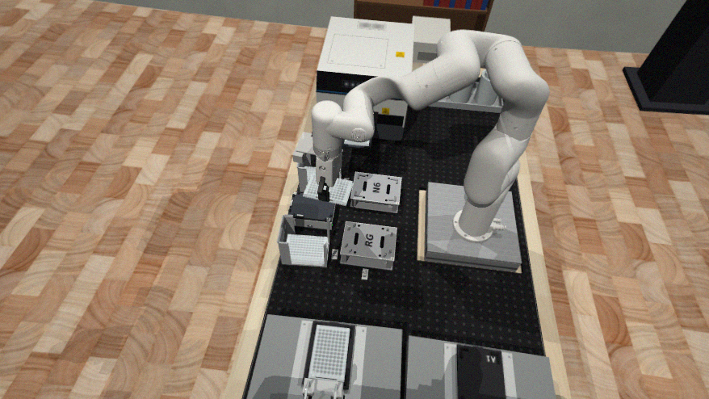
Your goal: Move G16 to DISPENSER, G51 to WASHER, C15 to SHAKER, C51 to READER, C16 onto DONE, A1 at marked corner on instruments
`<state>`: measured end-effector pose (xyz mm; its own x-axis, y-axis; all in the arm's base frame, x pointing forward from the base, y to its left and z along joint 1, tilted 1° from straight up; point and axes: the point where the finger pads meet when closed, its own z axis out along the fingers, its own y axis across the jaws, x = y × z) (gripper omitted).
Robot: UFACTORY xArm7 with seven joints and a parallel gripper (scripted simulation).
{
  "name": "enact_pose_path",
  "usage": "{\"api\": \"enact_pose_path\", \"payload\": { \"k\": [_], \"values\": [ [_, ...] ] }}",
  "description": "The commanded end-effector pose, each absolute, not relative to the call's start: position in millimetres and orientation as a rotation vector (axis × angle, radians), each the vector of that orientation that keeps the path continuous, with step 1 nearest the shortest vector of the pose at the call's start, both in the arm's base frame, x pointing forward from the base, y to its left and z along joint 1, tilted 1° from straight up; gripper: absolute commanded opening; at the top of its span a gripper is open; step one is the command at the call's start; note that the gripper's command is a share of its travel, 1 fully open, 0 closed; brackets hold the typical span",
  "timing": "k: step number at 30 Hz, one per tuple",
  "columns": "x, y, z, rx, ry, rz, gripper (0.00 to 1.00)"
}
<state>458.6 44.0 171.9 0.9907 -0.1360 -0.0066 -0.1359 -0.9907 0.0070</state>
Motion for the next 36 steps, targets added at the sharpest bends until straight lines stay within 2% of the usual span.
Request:
{"api": "enact_pose_path", "payload": {
  "k": [1,24,36],
  "values": [
    [472,36,174,3.128,-0.205,-0.008,0.0],
    [522,-3,174,3.135,-0.014,-0.008,0.0],
    [522,-3,174,3.135,-0.014,-0.008,0.0]
  ]
}}
